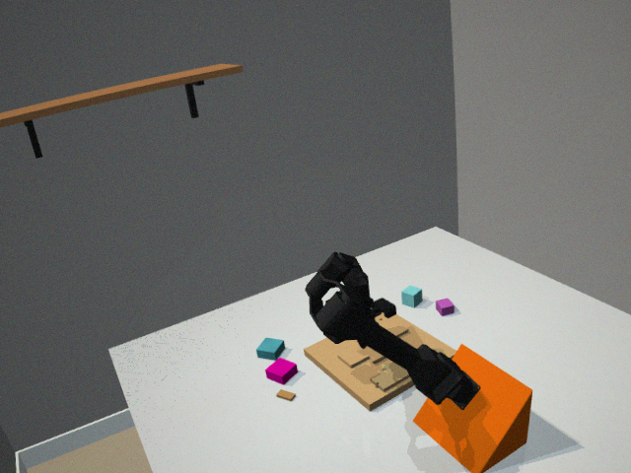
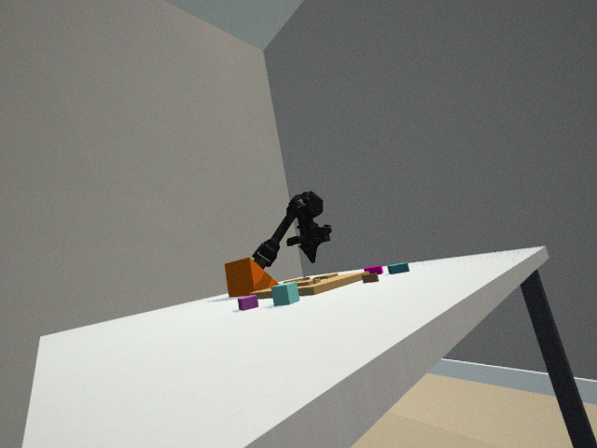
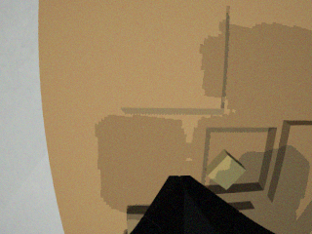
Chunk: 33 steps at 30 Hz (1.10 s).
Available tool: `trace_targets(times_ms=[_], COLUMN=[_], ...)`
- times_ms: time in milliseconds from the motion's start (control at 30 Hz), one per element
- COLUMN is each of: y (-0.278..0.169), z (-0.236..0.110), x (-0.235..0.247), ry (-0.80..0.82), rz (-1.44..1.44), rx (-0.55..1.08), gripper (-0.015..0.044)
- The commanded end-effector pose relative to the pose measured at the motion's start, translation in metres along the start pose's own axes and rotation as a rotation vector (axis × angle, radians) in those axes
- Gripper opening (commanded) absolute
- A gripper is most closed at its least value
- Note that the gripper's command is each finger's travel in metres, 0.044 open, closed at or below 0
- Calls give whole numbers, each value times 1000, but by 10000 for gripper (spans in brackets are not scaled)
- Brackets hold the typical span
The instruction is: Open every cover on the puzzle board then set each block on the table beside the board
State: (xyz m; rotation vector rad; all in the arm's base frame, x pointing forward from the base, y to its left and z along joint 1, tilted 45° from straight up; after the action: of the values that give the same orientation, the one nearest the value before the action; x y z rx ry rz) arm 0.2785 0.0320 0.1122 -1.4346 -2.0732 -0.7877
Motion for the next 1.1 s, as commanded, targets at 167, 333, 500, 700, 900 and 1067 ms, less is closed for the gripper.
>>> trace_targets(times_ms=[167, 333, 500, 700, 900, 1067], y=[1, 1, 2, 2, 2, 2], z=[3, 8, 13, 19, 25, 30], x=[1, 0, 0, 0, 0, 0], ry=[4, 3, 3, 2, 2, 2], rz=[4, 4, 4, 4, 4, 4], rx=[-1, -1, -1, -1, -1, -1], gripper=[0, 0, 0, 0, 0, 0])
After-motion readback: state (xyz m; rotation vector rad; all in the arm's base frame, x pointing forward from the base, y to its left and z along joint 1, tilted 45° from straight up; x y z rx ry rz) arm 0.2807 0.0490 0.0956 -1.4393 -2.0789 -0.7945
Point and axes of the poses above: the point midway between the two fingers, 35 mm back from their tips, its own z axis out along the fingers, its own x axis across the jaws, y = z × x, the point moved 5 cm from there along -z, back along the fingers, and after that the axes turned 10 degrees about -z, right-handed, at the moved point
